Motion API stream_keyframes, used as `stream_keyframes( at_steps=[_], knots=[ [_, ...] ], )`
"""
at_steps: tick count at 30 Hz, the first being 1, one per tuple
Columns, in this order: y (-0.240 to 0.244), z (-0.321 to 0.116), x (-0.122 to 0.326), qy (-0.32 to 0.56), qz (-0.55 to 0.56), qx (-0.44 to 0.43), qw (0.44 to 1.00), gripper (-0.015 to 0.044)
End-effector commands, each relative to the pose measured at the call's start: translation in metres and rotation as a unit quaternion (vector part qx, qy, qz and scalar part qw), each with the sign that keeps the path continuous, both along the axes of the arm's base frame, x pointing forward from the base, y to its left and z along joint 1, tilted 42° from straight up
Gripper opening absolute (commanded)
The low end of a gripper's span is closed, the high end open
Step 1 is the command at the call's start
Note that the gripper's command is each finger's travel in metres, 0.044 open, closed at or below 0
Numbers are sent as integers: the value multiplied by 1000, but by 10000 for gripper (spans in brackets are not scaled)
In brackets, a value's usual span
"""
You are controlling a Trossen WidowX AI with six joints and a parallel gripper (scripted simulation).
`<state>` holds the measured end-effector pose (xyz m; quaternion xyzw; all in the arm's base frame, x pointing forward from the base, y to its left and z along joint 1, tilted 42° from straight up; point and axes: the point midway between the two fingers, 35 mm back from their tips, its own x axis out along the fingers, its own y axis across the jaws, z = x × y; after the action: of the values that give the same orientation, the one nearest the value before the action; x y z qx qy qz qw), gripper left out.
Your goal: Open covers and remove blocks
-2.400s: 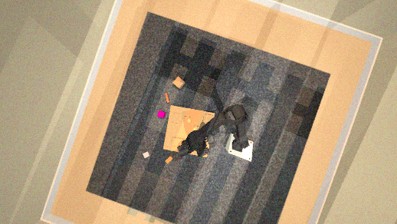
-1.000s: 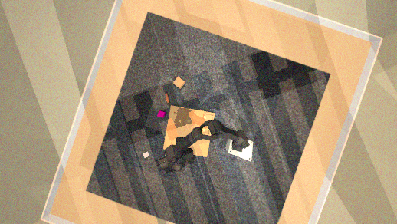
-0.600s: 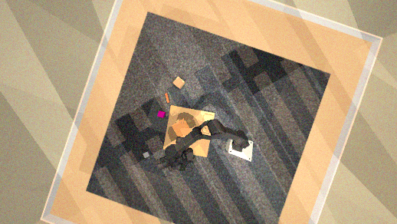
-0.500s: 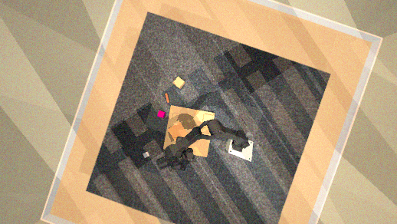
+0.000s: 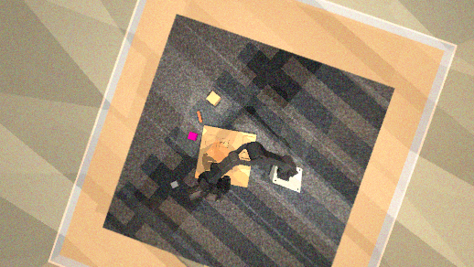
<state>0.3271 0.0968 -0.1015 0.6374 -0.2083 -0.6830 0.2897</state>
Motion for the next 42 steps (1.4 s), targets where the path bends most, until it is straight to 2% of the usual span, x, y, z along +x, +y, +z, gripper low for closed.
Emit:
stream_keyframes(
  at_steps=[1,30,42],
  knots=[
    [-3,-3,0,2,4,-2,1000,0],
    [-22,-24,-2,2,3,-3,1000,0],
    [-32,-17,-4,2,3,-3,1000,0]
  ],
)
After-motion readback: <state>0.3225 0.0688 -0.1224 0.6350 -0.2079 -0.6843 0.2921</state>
